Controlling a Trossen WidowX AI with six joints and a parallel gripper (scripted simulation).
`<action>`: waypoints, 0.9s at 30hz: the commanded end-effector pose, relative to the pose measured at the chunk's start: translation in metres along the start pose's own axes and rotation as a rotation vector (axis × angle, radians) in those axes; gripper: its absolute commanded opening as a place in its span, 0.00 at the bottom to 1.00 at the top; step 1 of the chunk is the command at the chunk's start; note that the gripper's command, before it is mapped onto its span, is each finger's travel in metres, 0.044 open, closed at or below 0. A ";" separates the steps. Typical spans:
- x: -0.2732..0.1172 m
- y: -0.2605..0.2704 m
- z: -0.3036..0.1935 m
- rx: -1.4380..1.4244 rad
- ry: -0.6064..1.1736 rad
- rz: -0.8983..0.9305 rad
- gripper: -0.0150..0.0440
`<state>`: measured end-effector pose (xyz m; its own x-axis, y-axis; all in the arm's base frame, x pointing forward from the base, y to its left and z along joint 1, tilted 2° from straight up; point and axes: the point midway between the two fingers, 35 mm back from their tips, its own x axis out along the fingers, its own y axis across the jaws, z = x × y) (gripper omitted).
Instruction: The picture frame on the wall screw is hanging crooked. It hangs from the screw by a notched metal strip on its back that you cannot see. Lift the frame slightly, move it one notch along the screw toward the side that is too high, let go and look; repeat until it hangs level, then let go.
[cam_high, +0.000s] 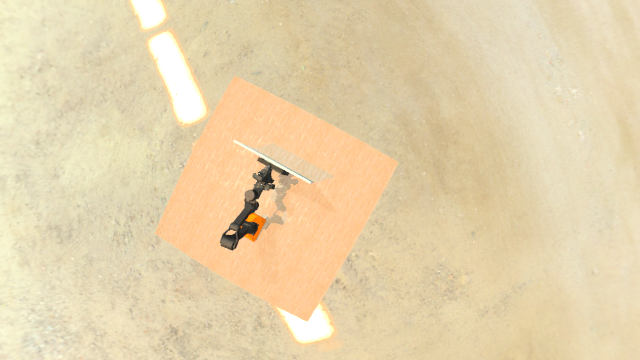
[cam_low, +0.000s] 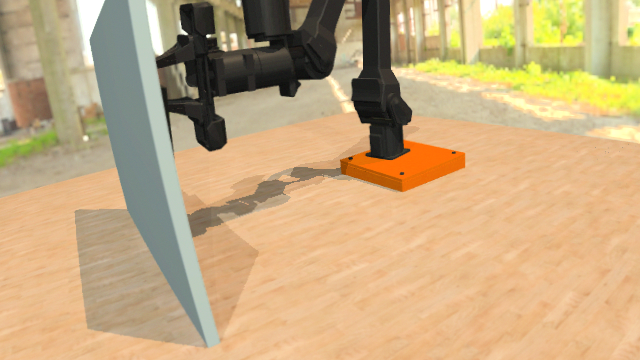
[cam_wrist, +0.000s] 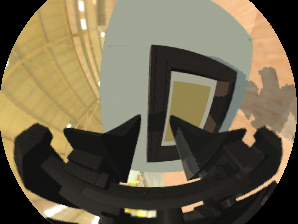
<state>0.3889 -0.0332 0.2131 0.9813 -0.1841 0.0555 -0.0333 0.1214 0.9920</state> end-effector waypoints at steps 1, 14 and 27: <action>0.000 0.001 -0.001 0.005 0.004 0.002 0.43; 0.000 0.001 -0.001 0.005 0.004 0.002 0.25; 0.000 0.003 0.000 0.005 0.004 0.002 0.25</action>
<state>0.3890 -0.0331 0.2140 0.9816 -0.1831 0.0544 -0.0325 0.1209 0.9921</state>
